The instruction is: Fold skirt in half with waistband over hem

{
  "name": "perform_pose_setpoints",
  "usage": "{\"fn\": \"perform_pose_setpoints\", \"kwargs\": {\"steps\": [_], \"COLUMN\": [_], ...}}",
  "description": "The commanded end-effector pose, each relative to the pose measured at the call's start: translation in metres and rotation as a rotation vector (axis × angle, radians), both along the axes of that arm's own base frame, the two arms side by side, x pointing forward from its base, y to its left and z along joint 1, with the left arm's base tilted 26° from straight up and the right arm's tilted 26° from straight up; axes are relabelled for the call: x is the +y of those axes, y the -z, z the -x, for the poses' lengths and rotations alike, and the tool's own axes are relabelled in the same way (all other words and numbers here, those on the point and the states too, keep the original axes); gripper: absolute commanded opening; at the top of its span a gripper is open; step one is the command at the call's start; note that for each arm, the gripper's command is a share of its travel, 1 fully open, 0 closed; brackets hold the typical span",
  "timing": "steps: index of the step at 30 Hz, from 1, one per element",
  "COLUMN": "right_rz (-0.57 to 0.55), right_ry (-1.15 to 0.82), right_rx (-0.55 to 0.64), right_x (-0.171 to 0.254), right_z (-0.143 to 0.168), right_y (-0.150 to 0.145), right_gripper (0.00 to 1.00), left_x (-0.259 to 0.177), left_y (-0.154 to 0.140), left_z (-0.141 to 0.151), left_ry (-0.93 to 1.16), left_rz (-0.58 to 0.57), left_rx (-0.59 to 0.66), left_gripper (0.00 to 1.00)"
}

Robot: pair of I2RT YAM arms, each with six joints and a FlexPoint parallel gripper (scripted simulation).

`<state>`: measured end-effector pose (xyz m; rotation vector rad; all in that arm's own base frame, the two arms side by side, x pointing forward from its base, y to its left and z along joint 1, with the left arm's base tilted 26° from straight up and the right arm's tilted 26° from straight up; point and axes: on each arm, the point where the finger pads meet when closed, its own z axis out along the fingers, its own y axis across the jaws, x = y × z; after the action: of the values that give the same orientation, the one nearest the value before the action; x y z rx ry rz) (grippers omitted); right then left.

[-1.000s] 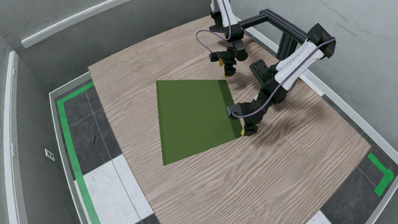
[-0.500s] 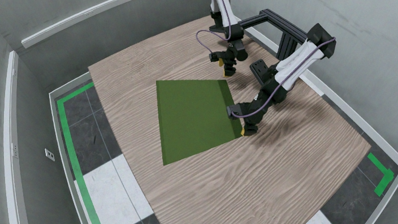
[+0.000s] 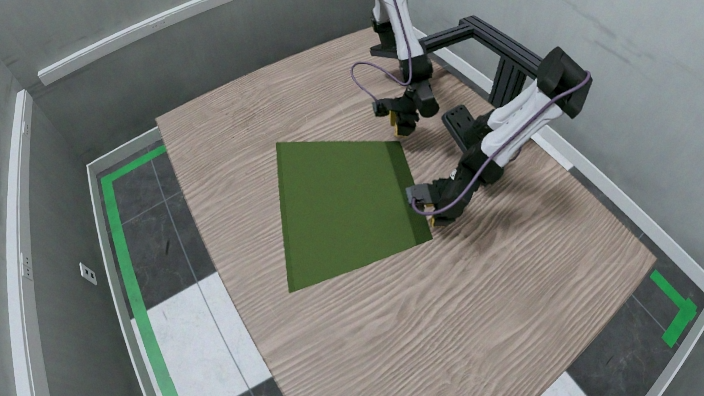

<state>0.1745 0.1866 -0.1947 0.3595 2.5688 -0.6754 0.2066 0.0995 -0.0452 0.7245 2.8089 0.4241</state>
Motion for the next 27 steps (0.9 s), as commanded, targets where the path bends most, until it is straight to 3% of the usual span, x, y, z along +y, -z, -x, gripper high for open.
{"fn": "perform_pose_setpoints", "kwargs": {"steps": [1,3,10,27], "right_rz": [-0.104,-0.053,-0.053,-0.034], "right_ry": [-0.016,-0.008,-0.008,-0.005], "right_rx": [-0.057,-0.027,-0.027,-0.026], "right_x": [0.035,0.018,0.018,-0.013], "right_z": [-0.012,-0.006,-0.006,-0.009], "right_y": [-0.008,-0.001,-0.001,0.050], "right_gripper": [0.48,0.48,0.48,0.48], "left_x": [0.010,0.008,0.006,0.030], "left_y": [-0.007,-0.005,-0.006,0.041], "left_z": [-0.027,-0.024,-0.022,-0.025], "left_ry": [0.017,0.018,0.018,0.017], "left_rz": [-0.025,-0.022,-0.026,-0.022], "left_rx": [-0.089,-0.082,-0.078,-0.079], "left_gripper": [0.48,0.48,0.48,0.48]}}
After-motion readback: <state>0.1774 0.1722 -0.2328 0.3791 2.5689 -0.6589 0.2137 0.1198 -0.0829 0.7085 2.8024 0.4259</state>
